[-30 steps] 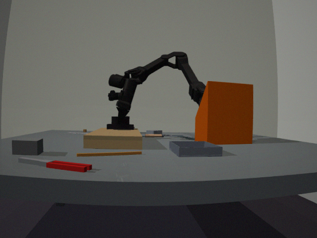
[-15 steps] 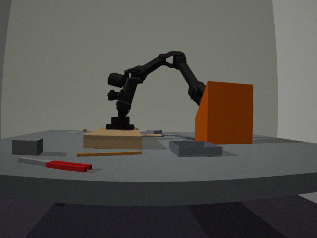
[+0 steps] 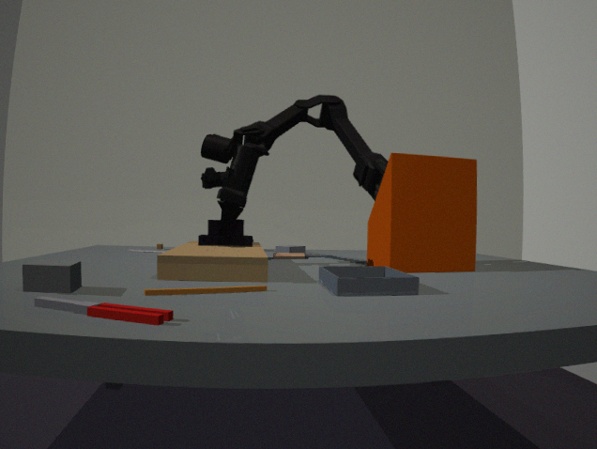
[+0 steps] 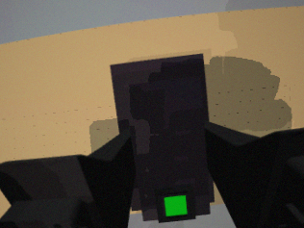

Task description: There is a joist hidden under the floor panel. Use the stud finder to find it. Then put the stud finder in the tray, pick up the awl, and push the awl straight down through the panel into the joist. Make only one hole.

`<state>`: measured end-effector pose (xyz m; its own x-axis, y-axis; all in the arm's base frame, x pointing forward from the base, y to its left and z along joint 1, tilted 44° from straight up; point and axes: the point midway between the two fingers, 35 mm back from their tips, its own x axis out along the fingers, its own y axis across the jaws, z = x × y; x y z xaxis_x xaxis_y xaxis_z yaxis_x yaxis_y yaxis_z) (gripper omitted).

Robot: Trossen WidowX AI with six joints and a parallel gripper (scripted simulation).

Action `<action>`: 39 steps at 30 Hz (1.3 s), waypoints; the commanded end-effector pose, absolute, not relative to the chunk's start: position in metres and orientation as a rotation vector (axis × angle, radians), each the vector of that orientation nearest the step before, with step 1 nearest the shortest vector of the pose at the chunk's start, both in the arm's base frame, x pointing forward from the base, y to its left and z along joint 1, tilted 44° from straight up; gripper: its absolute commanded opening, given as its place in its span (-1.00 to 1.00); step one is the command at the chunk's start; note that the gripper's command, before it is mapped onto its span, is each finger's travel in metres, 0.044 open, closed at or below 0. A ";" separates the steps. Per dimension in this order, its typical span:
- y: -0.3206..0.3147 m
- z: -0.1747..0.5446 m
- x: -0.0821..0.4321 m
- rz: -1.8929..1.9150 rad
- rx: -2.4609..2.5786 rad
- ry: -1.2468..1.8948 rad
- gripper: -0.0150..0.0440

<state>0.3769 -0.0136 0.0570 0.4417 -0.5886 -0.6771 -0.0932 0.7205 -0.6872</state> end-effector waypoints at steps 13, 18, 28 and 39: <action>0.012 0.032 0.373 -0.345 -0.729 1.090 -0.49; 0.020 0.024 0.372 -0.345 -0.729 1.090 -0.49; 0.036 0.009 0.370 -0.344 -0.728 1.090 -0.49; 0.054 -0.008 0.368 -0.343 -0.727 1.090 -0.49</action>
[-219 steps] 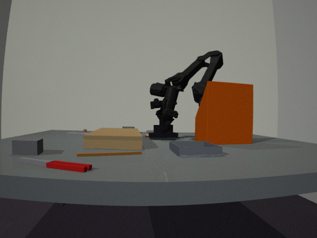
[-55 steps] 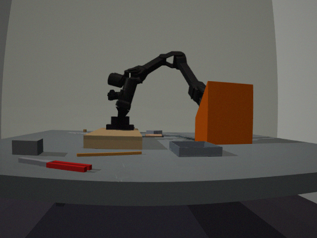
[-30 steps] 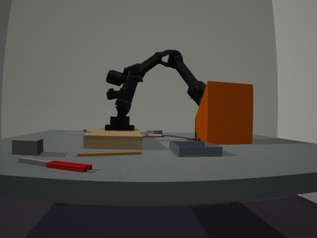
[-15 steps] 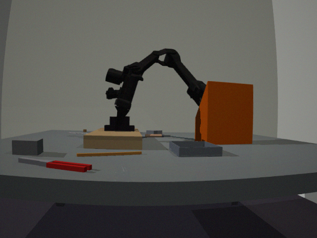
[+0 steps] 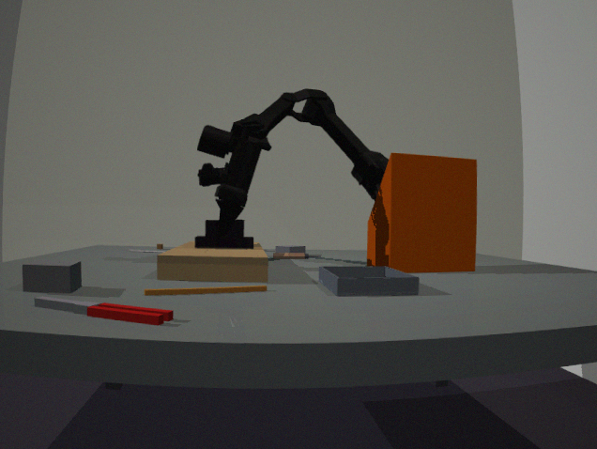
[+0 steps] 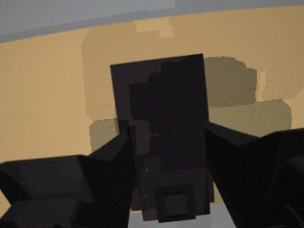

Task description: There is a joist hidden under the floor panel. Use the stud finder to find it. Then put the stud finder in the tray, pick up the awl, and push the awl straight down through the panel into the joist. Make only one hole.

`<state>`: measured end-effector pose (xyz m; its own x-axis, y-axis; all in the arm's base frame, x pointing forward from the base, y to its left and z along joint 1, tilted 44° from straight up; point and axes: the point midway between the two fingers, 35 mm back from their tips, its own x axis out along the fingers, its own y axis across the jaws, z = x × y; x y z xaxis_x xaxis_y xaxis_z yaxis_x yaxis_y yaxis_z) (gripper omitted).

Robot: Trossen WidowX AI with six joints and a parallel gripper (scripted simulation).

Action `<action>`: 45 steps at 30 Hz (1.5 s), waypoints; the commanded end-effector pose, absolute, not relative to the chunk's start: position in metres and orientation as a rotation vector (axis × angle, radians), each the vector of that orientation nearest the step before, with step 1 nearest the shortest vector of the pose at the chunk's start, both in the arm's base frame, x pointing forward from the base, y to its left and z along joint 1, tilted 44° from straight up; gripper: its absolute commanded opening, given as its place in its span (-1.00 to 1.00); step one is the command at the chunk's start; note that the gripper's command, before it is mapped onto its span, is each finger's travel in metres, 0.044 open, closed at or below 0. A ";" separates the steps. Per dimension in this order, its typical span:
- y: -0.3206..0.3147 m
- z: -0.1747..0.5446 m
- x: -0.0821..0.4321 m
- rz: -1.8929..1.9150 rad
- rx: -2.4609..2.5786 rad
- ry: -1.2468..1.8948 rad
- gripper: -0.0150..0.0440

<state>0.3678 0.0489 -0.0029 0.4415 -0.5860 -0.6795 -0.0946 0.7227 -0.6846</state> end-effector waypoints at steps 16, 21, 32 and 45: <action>0.079 -0.032 0.364 -0.342 -0.725 1.091 -0.49; 0.087 -0.039 0.363 -0.342 -0.725 1.091 -0.49; 0.105 -0.056 0.361 -0.341 -0.723 1.091 -0.49; 0.126 -0.075 0.358 -0.340 -0.722 1.091 -0.49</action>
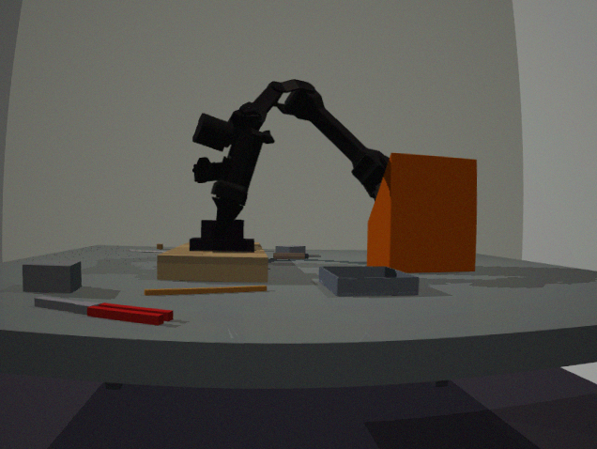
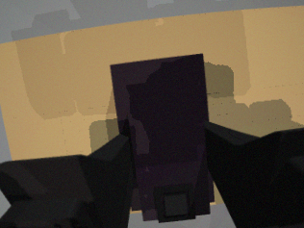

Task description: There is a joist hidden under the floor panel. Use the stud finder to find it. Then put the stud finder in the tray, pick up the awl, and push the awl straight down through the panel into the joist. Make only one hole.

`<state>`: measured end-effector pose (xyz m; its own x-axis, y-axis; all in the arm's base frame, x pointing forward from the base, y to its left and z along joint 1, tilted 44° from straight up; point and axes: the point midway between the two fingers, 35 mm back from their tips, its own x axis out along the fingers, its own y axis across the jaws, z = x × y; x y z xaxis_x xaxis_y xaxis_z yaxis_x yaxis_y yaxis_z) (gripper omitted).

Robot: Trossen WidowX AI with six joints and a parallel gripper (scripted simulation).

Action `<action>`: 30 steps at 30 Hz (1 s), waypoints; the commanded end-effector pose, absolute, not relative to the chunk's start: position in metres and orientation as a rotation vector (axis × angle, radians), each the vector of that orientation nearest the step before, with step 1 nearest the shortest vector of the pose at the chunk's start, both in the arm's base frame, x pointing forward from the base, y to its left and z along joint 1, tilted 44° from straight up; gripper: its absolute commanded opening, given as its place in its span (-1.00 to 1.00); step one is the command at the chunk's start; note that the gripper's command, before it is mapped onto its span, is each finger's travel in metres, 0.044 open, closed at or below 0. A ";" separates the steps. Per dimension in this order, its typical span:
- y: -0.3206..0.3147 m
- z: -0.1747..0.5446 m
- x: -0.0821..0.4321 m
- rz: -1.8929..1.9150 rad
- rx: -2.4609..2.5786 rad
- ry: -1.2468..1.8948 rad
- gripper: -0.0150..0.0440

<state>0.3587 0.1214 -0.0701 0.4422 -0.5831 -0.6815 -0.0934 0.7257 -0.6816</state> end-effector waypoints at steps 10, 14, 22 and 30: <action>0.143 -0.090 0.356 -0.340 -0.720 1.090 -0.49; 0.149 -0.096 0.355 -0.339 -0.720 1.090 -0.49; 0.162 -0.108 0.354 -0.339 -0.719 1.090 -0.49; 0.175 -0.119 0.352 -0.338 -0.718 1.090 -0.49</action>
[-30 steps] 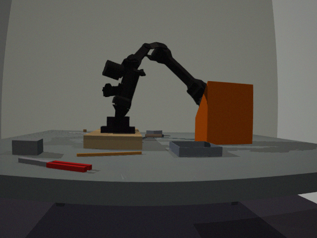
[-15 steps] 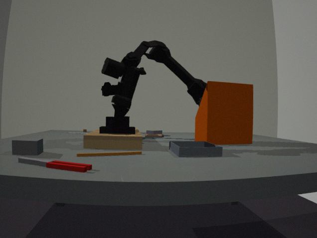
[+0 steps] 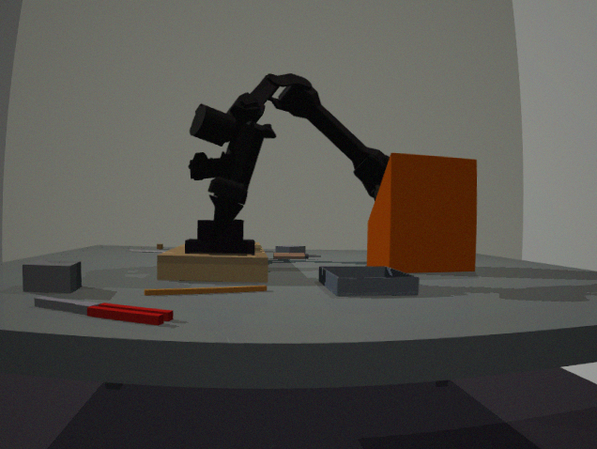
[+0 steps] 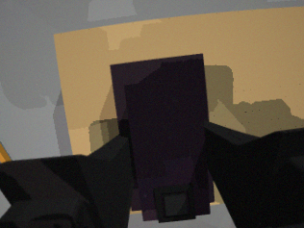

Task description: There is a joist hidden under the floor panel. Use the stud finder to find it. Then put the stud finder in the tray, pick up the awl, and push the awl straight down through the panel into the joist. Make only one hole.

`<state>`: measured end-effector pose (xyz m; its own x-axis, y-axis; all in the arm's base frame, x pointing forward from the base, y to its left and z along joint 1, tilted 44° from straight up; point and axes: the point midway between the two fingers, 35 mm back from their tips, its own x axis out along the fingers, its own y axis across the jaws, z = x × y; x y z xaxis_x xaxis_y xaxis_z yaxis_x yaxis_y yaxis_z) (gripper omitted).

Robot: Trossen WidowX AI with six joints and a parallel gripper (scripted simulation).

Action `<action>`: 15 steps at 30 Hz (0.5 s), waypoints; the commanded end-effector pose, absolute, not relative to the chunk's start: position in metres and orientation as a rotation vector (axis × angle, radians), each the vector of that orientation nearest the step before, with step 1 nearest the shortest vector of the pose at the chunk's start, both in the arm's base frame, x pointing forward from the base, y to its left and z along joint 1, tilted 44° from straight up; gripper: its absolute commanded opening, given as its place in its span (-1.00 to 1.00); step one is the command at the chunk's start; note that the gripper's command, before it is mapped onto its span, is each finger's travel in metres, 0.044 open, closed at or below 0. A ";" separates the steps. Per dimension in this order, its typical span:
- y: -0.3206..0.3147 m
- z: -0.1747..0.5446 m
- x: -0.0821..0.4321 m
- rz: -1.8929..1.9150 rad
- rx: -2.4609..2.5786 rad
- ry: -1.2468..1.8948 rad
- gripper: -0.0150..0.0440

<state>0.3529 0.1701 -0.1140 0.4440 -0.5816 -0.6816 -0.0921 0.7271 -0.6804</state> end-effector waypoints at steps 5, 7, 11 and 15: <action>0.183 -0.127 0.351 -0.338 -0.717 1.090 -0.49; 0.187 -0.130 0.351 -0.337 -0.717 1.090 -0.49; 0.191 -0.133 0.350 -0.337 -0.716 1.090 -0.49; 0.188 -0.130 0.351 -0.336 -0.722 1.087 -0.49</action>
